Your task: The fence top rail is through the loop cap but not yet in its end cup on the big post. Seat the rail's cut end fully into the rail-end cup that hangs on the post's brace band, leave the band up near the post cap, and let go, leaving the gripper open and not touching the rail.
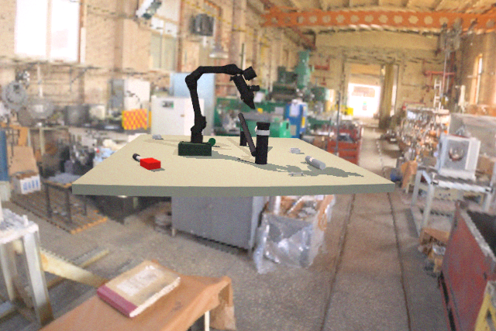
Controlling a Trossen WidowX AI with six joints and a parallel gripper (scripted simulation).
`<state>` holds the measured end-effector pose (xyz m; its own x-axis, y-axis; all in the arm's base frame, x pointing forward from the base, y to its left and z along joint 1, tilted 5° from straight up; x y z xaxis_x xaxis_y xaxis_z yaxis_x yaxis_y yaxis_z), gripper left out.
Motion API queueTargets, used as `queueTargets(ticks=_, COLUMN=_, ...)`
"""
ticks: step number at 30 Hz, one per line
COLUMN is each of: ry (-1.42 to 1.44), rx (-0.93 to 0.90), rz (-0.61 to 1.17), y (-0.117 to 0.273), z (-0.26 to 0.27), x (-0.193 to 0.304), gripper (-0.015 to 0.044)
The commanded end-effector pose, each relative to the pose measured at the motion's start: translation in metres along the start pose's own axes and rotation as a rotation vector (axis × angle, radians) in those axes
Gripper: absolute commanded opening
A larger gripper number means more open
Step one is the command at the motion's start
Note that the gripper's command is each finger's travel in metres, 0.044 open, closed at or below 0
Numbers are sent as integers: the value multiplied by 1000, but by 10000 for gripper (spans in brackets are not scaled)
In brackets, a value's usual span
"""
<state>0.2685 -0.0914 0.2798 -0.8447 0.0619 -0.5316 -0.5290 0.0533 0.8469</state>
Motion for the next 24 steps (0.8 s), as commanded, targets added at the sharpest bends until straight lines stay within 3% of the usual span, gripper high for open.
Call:
queueTargets(ticks=1, ry=-28, rx=5, rz=1, y=2, z=1, x=0, gripper=440)
queueTargets(ticks=5, ry=137, rx=-15, rz=52, y=-10, z=4, x=2, gripper=440)
queueTargets(ticks=9, ry=497, rx=-80, rz=148, y=-34, z=11, x=6, gripper=440)
queueTargets(ticks=20, ry=1552, rx=-461, rz=306, y=-99, z=34, x=26, gripper=440)
queueTargets(ticks=24, ry=1614, rx=-493, rz=307, y=-102, z=35, x=28, gripper=440)
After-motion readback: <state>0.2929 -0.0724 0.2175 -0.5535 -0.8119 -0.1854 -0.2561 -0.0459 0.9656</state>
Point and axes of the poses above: the point midway between the two fingers, 35 mm back from their tips, its own y axis back along the fingers, its own z axis across the jaws, x = y × z, the point moved 4 cm from there along y, back along the fingers, and after that the axes turned 9 degrees about y, right-handed, at the moved point
